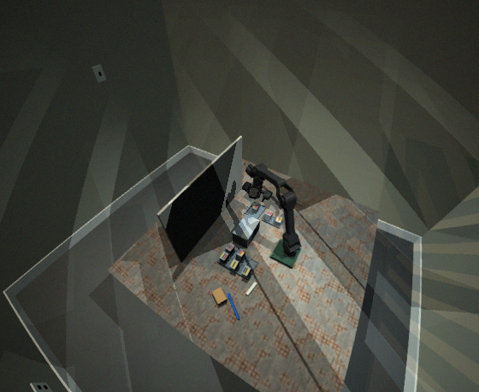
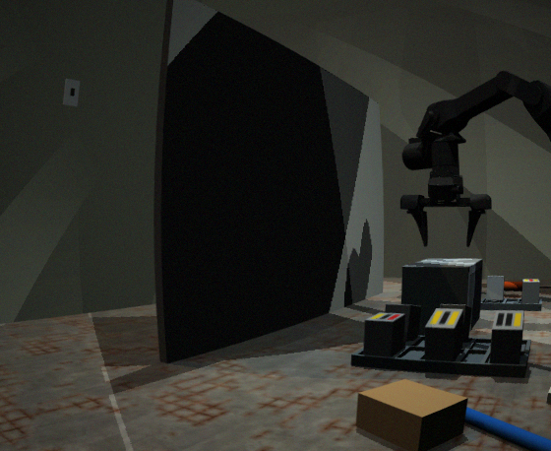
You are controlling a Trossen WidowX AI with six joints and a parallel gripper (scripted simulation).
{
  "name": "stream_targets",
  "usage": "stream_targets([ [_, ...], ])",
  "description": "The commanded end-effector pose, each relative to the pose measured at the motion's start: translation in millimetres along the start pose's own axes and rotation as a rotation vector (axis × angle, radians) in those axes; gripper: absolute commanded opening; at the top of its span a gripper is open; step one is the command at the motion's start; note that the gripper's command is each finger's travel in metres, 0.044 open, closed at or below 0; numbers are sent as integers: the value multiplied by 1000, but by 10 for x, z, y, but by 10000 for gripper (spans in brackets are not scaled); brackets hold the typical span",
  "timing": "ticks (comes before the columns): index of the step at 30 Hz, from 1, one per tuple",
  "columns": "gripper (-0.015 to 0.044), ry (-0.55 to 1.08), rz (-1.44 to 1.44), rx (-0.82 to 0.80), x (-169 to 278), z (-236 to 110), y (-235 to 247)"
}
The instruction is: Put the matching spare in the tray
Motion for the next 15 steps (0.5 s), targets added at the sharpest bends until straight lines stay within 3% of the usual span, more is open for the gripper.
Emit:
stream_targets([
  [1,440,-8,1,-5,-26,-188,27],
  [15,440,11,0,12,-17,-179,23],
])
Point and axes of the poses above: the point midway between the two fingers, 35 mm back from their tips, its own z axis out along the fingers, its own y axis across the jaws, x = y × z, the point moved 9 cm from there along -z, back along the fingers, and after that the axes turned 12 degrees about -z, right-handed, at the moved point
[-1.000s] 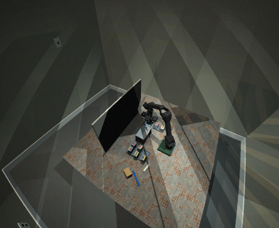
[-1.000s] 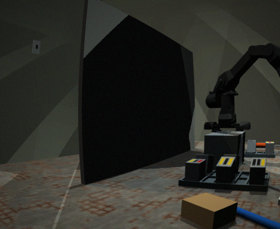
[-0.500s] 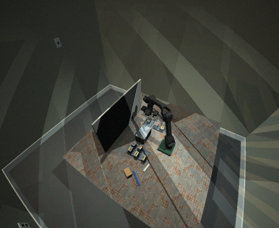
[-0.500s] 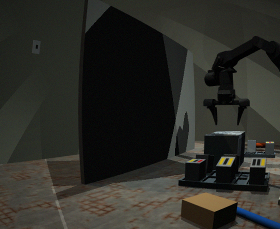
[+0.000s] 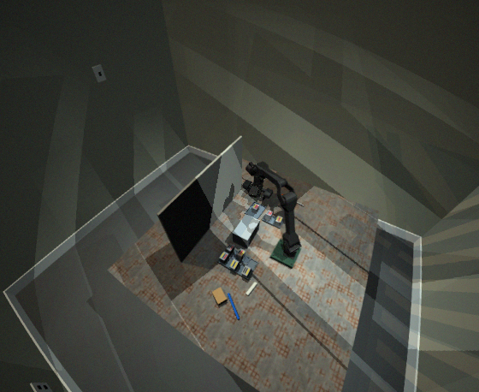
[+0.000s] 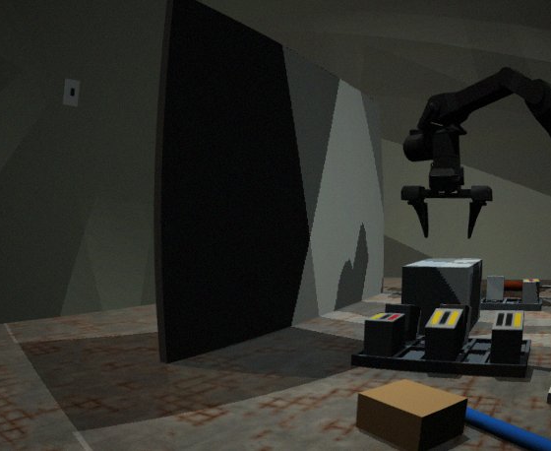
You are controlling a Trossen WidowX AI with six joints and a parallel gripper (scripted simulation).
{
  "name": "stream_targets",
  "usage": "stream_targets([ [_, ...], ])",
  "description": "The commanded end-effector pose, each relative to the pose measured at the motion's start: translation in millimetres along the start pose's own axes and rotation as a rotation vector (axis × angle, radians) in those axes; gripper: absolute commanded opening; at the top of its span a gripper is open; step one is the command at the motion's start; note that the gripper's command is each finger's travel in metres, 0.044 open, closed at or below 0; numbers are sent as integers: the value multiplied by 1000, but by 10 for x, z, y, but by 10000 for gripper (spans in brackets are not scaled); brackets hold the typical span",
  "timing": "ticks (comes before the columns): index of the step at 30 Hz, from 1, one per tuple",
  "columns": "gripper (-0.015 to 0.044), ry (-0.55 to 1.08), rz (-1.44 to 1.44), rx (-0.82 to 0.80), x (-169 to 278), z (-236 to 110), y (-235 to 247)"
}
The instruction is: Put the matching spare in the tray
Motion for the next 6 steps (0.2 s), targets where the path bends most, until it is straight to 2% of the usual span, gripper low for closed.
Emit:
stream_targets([
  [1,440,2,0,3,3,-3,-2],
  [6,440,2,0,3,3,-3,-2],
])
Point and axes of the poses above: the point midway between the two fingers, 35 mm back from their tips, its own z axis out along the fingers, its own y axis across the jaws, x = y × z, the point moved 9 cm from there along -z, back along the fingers, and after that the axes turned 12 degrees about -z, right-handed, at the moved point
